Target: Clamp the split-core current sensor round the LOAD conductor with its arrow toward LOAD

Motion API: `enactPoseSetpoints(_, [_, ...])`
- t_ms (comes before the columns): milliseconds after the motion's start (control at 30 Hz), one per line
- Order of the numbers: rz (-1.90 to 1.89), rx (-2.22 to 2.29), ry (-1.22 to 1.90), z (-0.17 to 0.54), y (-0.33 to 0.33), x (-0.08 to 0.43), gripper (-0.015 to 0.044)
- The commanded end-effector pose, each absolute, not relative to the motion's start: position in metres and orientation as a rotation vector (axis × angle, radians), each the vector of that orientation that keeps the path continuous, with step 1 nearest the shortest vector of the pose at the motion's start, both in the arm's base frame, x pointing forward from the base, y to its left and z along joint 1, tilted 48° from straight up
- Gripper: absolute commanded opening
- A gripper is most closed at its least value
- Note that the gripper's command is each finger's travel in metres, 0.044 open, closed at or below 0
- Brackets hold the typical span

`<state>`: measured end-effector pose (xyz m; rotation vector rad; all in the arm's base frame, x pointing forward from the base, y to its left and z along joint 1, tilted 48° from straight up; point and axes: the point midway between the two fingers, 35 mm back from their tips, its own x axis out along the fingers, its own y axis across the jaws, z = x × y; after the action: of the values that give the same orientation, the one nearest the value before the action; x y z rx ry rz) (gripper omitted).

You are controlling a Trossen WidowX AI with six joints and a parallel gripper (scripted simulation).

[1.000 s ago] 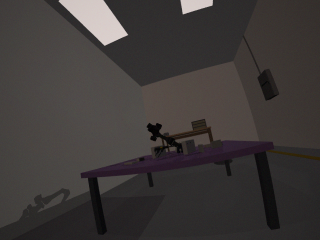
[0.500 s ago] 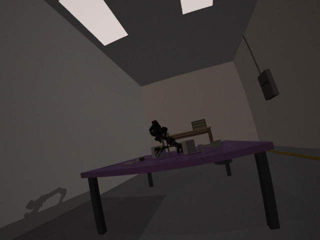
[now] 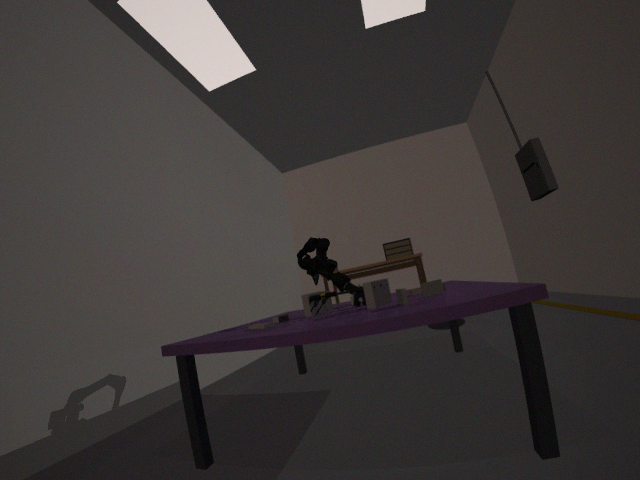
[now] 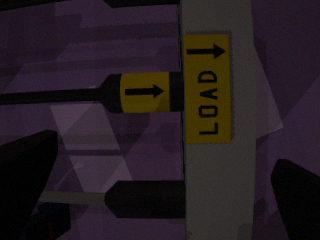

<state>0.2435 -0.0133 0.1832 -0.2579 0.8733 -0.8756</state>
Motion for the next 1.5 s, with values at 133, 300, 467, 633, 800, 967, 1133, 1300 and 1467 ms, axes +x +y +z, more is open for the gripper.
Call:
enactPoseSetpoints(133, [-0.931, -0.378, 0.828, 0.201, -0.014, 0.241, 0.044])
enactPoseSetpoints(300, [-0.931, -0.378, 0.828, 0.201, -0.014, 0.241, 0.044])
enactPoseSetpoints(467, [-0.931, -0.378, 0.828, 0.201, -0.014, 0.241, 0.044])
enactPoseSetpoints(633, [-0.931, -0.378, 0.828, 0.201, -0.014, 0.241, 0.044])
enactPoseSetpoints(800, [-0.914, -0.352, 0.91, 0.169, 0.008, 0.25, 0.044])
enactPoseSetpoints(967, [-0.91, -0.307, 1.075, 0.101, 0.049, 0.255, 0.044])
enactPoseSetpoints(1133, [-0.943, -0.275, 1.228, 0.032, 0.083, 0.243, 0.044])
enactPoseSetpoints(1300, [-0.951, -0.272, 1.248, 0.023, 0.087, 0.24, 0.044])
enactPoseSetpoints(1467, [-0.951, -0.272, 1.248, 0.021, 0.085, 0.24, 0.044])
